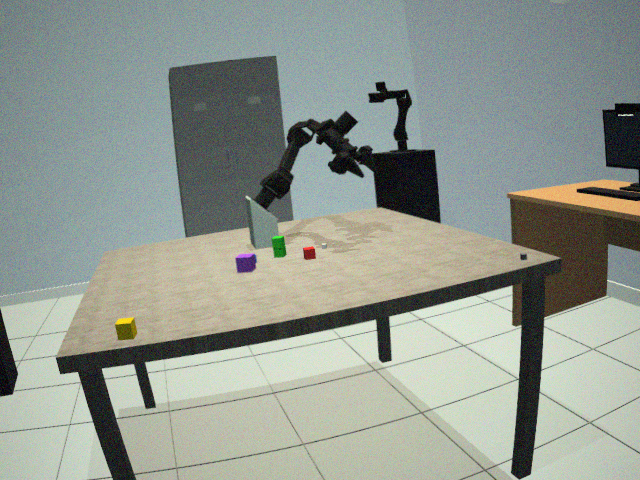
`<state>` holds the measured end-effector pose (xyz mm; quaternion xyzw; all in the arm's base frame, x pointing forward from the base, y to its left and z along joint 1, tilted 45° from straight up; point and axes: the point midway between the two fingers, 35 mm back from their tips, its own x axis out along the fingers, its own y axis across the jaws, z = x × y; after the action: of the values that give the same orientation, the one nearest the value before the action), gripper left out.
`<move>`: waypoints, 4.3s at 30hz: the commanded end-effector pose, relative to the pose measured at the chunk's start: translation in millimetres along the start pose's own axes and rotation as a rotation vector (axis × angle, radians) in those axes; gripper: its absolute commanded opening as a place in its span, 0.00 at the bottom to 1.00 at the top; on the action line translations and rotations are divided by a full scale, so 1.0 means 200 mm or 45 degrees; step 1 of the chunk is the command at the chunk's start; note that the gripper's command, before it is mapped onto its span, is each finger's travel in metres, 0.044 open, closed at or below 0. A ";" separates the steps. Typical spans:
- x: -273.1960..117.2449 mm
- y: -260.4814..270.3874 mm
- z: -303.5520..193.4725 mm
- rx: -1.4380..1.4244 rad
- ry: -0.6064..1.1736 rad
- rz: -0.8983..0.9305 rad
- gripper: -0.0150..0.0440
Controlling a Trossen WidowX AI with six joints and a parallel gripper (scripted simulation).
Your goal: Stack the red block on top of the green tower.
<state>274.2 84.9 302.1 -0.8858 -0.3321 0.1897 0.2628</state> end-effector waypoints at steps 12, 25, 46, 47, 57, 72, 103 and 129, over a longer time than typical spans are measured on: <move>0.08 0.29 0.07 0.945 -0.106 0.204 1.00; 0.14 0.61 0.22 2.104 -0.106 0.542 1.00; 0.11 1.00 0.54 3.819 0.353 1.279 1.00; 0.11 1.02 0.55 3.891 0.395 1.324 1.00; 0.09 1.14 0.69 4.430 0.875 1.745 1.00; 0.21 1.15 0.80 4.431 0.874 1.745 1.00; 0.38 1.16 0.97 4.434 0.869 1.745 1.00; 0.40 1.16 0.99 4.434 0.868 1.745 0.73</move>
<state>343.3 58.8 -4.8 -0.3695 -0.6178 -0.1679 -0.6735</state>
